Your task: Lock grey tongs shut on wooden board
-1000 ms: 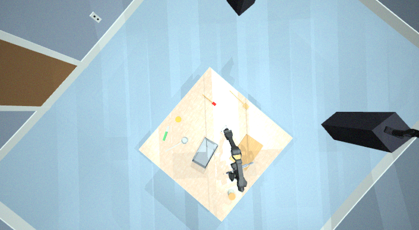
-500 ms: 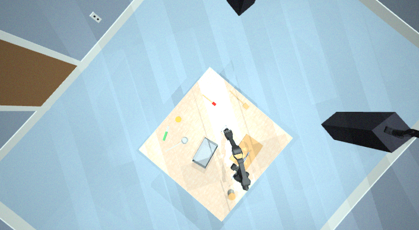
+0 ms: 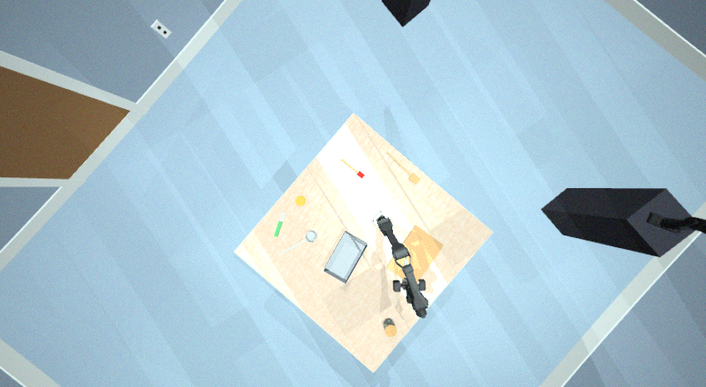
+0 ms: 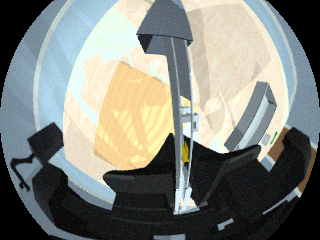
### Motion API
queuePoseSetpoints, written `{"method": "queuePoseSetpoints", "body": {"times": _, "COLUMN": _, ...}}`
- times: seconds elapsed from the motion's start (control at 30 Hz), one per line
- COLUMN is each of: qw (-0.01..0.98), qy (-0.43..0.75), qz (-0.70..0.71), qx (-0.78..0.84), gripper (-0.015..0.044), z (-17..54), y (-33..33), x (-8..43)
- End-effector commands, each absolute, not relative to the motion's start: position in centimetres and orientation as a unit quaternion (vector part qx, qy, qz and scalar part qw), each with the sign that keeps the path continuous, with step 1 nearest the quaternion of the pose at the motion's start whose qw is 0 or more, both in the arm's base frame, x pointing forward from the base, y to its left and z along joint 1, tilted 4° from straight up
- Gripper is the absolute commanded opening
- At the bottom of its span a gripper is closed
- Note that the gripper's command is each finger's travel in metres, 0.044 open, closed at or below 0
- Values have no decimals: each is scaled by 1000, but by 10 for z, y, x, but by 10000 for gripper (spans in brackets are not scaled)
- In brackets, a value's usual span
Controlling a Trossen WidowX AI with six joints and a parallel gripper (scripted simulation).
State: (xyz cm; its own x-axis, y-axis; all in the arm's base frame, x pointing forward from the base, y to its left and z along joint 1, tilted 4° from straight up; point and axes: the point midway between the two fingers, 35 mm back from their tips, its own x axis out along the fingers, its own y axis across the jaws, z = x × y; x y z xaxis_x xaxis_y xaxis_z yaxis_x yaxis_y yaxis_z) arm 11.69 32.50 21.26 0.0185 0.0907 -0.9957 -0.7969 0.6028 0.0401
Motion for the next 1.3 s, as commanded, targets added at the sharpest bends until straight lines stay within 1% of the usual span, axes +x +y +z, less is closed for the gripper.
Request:
{"method": "queuePoseSetpoints", "body": {"times": 0.0, "qw": 625, "qy": 574, "qz": 398, "qx": -348, "gripper": -150, "z": 214, "y": 327, "x": 108}}
{"method": "queuePoseSetpoints", "body": {"times": 0.57, "qw": 468, "qy": 403, "qz": 572, "qx": -540, "gripper": -150, "z": 214, "y": 332, "x": 71}}
{"method": "queuePoseSetpoints", "body": {"times": 0.93, "qw": 334, "qy": 264, "qz": 649, "qx": -631, "gripper": -150, "z": 214, "y": 333, "x": 48}}
{"method": "queuePoseSetpoints", "body": {"times": 1.27, "qw": 198, "qy": 126, "qz": 690, "qx": -685, "gripper": -150, "z": 214, "y": 333, "x": 28}}
